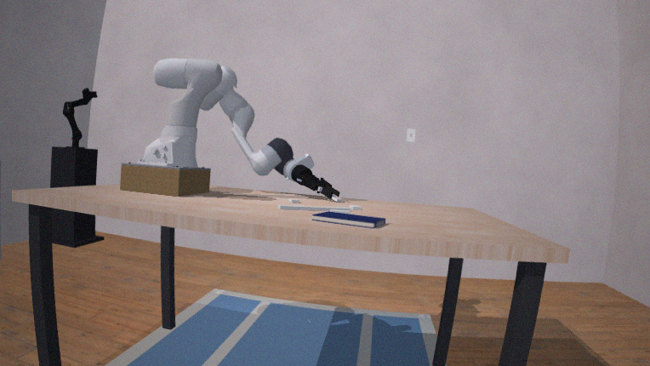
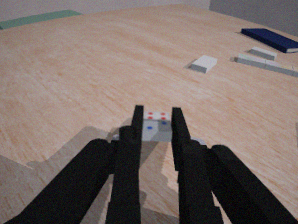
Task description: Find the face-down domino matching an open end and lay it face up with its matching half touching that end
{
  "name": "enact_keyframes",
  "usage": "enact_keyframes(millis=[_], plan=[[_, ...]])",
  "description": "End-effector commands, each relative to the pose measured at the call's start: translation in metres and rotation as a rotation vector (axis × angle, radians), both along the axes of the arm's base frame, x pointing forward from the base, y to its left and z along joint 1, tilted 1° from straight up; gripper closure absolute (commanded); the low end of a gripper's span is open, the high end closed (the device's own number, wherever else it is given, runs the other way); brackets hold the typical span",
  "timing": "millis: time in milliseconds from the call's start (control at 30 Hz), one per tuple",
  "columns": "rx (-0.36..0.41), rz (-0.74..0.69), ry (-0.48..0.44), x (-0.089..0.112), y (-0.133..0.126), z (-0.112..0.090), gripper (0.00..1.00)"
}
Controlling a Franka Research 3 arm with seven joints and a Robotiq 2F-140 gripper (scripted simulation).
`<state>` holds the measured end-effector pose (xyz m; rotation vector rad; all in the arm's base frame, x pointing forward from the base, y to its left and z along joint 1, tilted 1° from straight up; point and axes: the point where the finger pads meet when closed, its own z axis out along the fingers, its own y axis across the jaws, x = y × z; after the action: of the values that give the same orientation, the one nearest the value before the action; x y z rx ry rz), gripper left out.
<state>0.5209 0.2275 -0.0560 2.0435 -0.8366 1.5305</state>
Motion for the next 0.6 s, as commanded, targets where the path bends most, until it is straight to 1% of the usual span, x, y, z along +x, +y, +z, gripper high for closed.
enact_keyframes(millis=[0, 433, 467, 567], plan=[[0.004, -0.007, -0.003, -0.0007, -0.0014, -0.0012, 0.78], [0.004, -0.007, -0.003, -0.0007, -0.0014, -0.0012, 0.78], [0.004, -0.007, -0.003, -0.0007, -0.0014, -0.0012, 0.67], [0.004, -0.007, -0.003, -0.0007, -0.0014, -0.0012, 0.67]])
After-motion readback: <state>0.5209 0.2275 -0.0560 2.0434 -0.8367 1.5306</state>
